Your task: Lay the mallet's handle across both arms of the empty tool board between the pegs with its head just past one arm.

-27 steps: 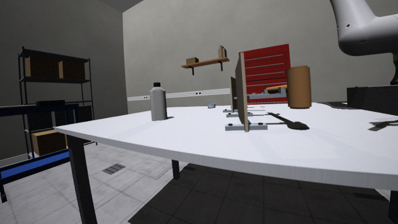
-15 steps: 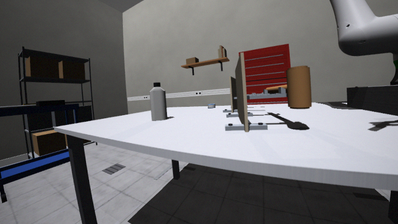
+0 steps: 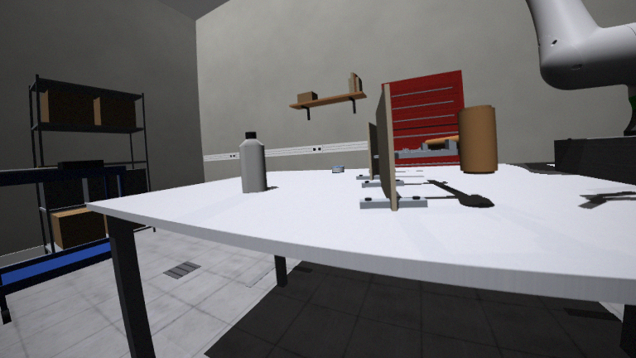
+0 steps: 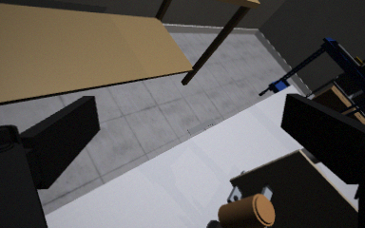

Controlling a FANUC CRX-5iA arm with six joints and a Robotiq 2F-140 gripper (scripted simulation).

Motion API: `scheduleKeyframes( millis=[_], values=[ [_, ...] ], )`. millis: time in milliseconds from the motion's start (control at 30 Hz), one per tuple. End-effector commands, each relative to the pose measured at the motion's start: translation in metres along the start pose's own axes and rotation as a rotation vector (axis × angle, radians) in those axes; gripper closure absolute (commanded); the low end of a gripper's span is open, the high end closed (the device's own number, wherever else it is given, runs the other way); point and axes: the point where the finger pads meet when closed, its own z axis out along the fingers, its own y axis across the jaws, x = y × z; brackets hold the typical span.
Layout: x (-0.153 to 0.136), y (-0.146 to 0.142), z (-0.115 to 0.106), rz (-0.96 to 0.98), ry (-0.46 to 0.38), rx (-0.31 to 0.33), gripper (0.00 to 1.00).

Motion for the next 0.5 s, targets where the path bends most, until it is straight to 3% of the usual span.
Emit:
scheduleKeyframes(
  millis=[0, 133, 200, 467],
  values=[
    [-0.009, 0.009, 0.004, -0.022, -0.032, 0.035, 0.0],
    [-0.025, 0.025, 0.01, -0.061, -0.081, 0.098, 0.0],
    [-0.025, 0.025, 0.01, -0.061, -0.081, 0.098, 0.0],
    [-0.064, 0.06, 0.022, -0.151, -0.197, 0.245, 0.0]
  ],
)
